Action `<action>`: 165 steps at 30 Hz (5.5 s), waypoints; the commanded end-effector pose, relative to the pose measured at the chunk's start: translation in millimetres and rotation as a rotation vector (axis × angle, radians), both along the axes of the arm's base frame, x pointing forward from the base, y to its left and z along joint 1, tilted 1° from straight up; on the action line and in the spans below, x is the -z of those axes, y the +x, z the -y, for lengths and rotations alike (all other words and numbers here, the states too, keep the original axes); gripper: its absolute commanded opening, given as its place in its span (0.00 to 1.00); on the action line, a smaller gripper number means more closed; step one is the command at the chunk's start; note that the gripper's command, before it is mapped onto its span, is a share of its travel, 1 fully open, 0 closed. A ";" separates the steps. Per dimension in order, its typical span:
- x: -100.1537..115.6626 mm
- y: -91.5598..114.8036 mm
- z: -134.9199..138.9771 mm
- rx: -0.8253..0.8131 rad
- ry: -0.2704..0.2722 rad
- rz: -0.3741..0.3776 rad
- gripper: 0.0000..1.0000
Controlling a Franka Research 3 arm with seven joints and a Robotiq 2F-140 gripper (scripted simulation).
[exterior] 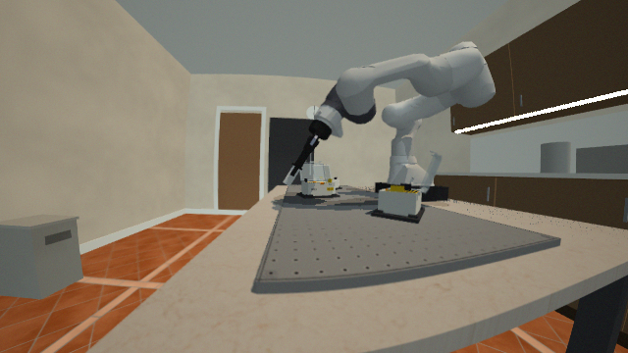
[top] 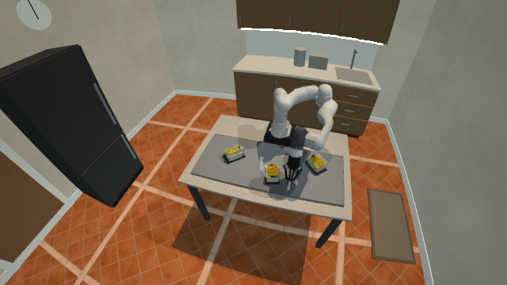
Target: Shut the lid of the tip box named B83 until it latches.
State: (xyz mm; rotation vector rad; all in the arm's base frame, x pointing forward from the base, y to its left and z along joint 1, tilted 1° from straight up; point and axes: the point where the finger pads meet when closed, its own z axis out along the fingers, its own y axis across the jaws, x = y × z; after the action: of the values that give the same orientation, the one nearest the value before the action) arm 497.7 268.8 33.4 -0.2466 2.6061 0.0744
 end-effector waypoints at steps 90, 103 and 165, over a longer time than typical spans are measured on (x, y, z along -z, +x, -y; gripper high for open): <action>-133.4 1.1 111.0 0.249 0.000 -0.010 0.00; -133.1 -0.8 150.1 0.308 0.014 -0.039 0.00; -121.7 -30.7 264.5 1.281 0.250 -0.518 0.00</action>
State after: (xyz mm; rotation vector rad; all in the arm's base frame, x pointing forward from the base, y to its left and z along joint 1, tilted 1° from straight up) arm 466.3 5.7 155.7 1.6552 2.6856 0.0006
